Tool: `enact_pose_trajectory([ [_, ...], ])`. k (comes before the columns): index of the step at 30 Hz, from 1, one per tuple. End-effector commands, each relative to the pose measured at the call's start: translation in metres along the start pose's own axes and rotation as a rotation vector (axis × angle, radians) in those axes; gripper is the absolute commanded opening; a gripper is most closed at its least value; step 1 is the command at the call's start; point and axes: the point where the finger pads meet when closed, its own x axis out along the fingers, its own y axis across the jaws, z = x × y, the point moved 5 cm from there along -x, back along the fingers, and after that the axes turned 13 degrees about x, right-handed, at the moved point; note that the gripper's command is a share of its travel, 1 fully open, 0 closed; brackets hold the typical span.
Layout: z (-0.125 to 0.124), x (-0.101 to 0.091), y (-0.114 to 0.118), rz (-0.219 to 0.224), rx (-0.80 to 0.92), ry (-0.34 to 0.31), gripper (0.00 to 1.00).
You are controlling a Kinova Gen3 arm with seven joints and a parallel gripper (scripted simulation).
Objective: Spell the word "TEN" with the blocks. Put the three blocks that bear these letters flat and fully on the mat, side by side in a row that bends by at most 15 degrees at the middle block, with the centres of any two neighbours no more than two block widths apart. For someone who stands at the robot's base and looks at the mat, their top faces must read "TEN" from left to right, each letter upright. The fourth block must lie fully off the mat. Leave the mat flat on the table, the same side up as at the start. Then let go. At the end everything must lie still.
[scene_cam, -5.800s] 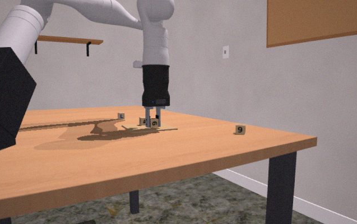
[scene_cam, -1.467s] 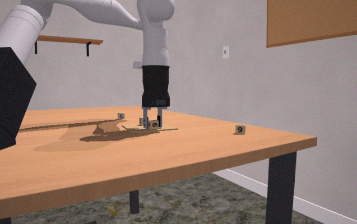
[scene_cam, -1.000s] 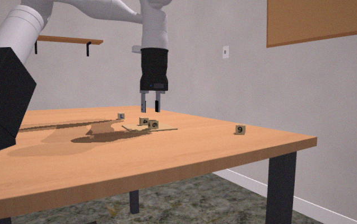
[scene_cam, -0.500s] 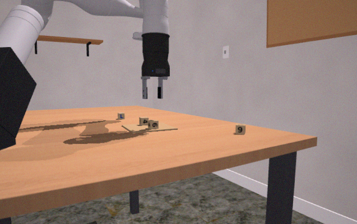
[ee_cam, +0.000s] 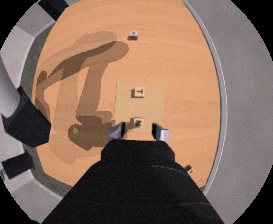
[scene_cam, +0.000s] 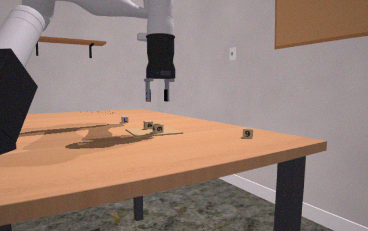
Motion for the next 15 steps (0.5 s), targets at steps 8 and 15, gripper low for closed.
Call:
enact_pose_trajectory([
  [8, -0.005, 0.0, 0.001, 0.0, -0.025, -0.002, 1.0],
  [15, -0.047, 0.006, 0.002, -0.009, -0.214, -0.009, 1.0],
])
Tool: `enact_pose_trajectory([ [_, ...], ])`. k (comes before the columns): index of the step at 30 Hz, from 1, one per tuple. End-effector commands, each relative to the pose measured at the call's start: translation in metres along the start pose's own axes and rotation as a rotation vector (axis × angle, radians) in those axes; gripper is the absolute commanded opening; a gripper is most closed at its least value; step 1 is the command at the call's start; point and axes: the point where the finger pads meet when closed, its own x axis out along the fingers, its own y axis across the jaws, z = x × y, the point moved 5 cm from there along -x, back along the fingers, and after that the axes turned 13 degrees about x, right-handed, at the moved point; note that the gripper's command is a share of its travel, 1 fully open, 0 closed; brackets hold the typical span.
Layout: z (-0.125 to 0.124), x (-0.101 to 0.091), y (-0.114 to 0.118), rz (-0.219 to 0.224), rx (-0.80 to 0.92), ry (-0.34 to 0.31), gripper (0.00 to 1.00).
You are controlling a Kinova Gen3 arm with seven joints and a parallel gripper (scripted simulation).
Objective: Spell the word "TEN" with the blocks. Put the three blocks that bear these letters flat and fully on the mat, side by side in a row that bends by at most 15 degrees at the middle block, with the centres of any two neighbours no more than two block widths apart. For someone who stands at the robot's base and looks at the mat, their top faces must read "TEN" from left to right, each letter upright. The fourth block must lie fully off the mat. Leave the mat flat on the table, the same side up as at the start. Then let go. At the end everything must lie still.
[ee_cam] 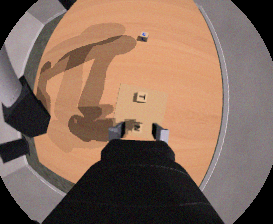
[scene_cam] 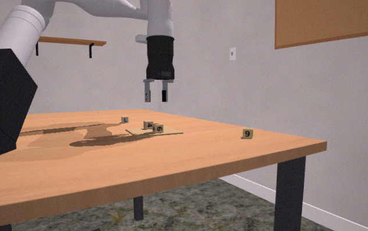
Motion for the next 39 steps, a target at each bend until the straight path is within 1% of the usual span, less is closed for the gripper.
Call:
enact_pose_trajectory([
  [1, -0.041, 0.004, 0.007, -0.003, -0.138, 0.012, 1.0],
  [10, -0.117, 0.009, 0.003, -0.009, -0.497, 0.007, 1.0],
  [12, -0.117, 0.009, 0.003, -0.009, -0.497, 0.007, 1.0],
  [13, -0.135, 0.01, 0.0, -0.01, -0.584, 0.007, 1.0],
  [20, -0.187, 0.01, -0.014, -0.005, -0.852, 0.007, 1.0],
  [27, -0.235, 0.008, -0.034, 0.008, -1.112, 0.01, 1.0],
  [29, -0.235, 0.008, -0.034, 0.008, -1.112, 0.01, 1.0],
  [32, -0.257, 0.005, -0.046, 0.018, -1.244, 0.011, 1.0],
  [34, -0.265, 0.004, -0.051, 0.023, -1.296, 0.012, 1.0],
  [39, -0.269, 0.003, -0.053, 0.026, -1.322, 0.012, 1.0],
])
